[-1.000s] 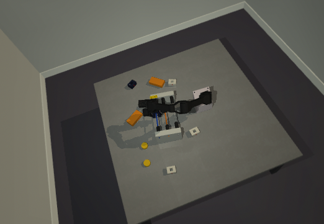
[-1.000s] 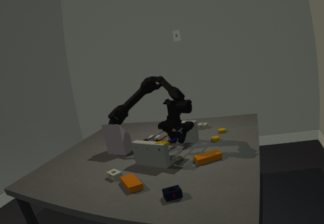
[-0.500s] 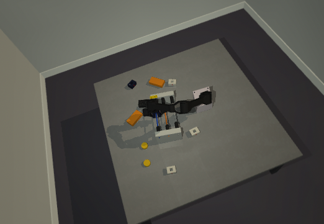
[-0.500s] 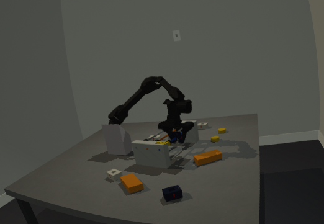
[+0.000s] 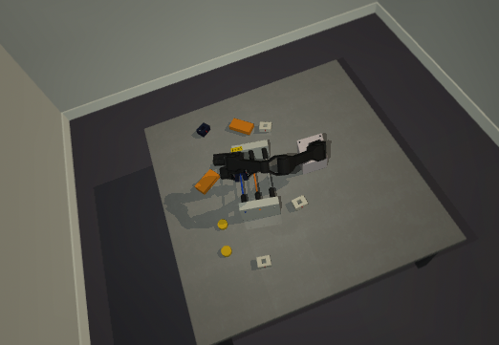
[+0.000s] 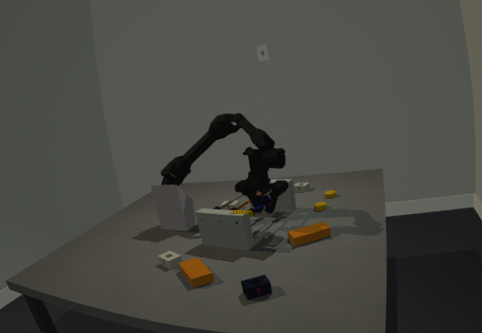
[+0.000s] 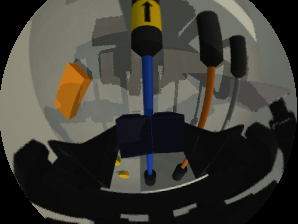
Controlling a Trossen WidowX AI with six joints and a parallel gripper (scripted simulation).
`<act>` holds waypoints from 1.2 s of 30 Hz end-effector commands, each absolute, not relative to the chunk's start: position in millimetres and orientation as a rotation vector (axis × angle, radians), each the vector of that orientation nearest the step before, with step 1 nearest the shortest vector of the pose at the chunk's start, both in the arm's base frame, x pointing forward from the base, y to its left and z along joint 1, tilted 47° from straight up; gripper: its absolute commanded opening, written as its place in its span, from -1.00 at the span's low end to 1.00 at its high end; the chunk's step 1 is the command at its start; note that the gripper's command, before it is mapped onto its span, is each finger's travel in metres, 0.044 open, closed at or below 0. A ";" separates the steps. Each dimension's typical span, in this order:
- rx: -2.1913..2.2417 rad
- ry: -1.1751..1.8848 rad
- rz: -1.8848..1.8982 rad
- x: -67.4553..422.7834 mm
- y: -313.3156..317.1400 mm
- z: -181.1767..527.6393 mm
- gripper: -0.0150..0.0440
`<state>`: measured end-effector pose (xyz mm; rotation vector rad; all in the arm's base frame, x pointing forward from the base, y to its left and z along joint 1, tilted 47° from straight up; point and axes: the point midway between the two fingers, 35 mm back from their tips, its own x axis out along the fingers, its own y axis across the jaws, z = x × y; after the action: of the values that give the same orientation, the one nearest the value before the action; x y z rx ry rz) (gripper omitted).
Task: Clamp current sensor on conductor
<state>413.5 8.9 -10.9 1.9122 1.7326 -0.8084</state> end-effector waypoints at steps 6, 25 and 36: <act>1.913 1.733 -0.808 413.5 9.0 -10.8 -0.49; 1.912 1.733 -0.808 413.5 8.9 -10.9 0.40; 2.021 1.536 -0.769 410.4 -8.5 -4.6 1.00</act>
<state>412.9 2.9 -10.1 1.9592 1.6381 -0.7876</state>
